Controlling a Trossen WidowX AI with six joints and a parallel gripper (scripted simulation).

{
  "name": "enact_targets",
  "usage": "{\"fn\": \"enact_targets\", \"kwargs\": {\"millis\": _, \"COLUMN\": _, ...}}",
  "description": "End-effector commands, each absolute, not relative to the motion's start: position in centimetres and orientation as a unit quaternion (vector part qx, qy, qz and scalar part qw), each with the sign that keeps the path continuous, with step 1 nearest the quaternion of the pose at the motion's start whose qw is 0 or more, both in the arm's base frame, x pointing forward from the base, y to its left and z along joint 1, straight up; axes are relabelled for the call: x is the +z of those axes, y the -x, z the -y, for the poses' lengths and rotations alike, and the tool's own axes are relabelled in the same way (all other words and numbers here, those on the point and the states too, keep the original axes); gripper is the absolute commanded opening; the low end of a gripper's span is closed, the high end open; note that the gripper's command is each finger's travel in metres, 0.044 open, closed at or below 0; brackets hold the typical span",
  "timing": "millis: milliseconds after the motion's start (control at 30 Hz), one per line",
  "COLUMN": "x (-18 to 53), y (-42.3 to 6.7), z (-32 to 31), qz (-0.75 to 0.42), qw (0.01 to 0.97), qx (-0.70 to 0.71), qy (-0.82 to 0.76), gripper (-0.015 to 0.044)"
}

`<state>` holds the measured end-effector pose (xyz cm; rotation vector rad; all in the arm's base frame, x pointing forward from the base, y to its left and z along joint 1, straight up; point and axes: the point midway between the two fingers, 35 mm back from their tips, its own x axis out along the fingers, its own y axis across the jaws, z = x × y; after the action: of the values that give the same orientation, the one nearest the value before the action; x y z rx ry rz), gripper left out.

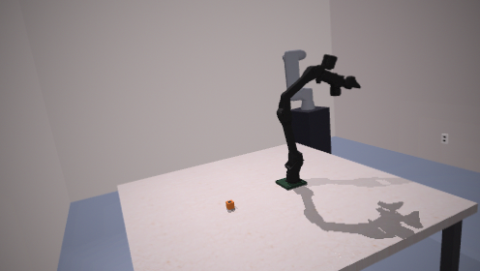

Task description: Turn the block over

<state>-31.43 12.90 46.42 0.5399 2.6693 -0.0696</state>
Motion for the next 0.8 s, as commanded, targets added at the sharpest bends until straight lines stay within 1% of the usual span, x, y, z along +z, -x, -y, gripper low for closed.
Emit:
{"fn": "enact_targets", "kwargs": {"millis": 0, "x": 46.4, "y": 31.3, "z": -13.1, "qz": -0.958, "qw": 0.207, "qx": -0.025, "qy": -0.196, "gripper": 0.0426}}
{"fn": "enact_targets", "kwargs": {"millis": 33, "x": 46.5, "y": 31.0, "z": -13.6, "qz": -0.957, "qw": 0.205, "qx": -0.026, "qy": -0.203, "gripper": 0.0440}}
{"fn": "enact_targets", "kwargs": {"millis": 100, "x": 46.4, "y": 29.8, "z": -15.7, "qz": -0.951, "qw": 0.207, "qx": -0.019, "qy": -0.227, "gripper": 0.0440}}
{"fn": "enact_targets", "kwargs": {"millis": 300, "x": 44.0, "y": 27.3, "z": -22.1, "qz": -0.917, "qw": 0.273, "qx": 0.045, "qy": -0.287, "gripper": 0.0440}}
{"fn": "enact_targets", "kwargs": {"millis": 433, "x": 42.0, "y": 24.4, "z": -26.4, "qz": -0.891, "qw": 0.317, "qx": 0.060, "qy": -0.320, "gripper": 0.0440}}
{"fn": "enact_targets", "kwargs": {"millis": 633, "x": 39.3, "y": 19.0, "z": -32.1, "qz": -0.838, "qw": 0.401, "qx": 0.103, "qy": -0.355, "gripper": 0.0440}}
{"fn": "enact_targets", "kwargs": {"millis": 767, "x": 37.6, "y": 13.8, "z": -35.7, "qz": -0.799, "qw": 0.454, "qx": 0.114, "qy": -0.377, "gripper": 0.0440}}
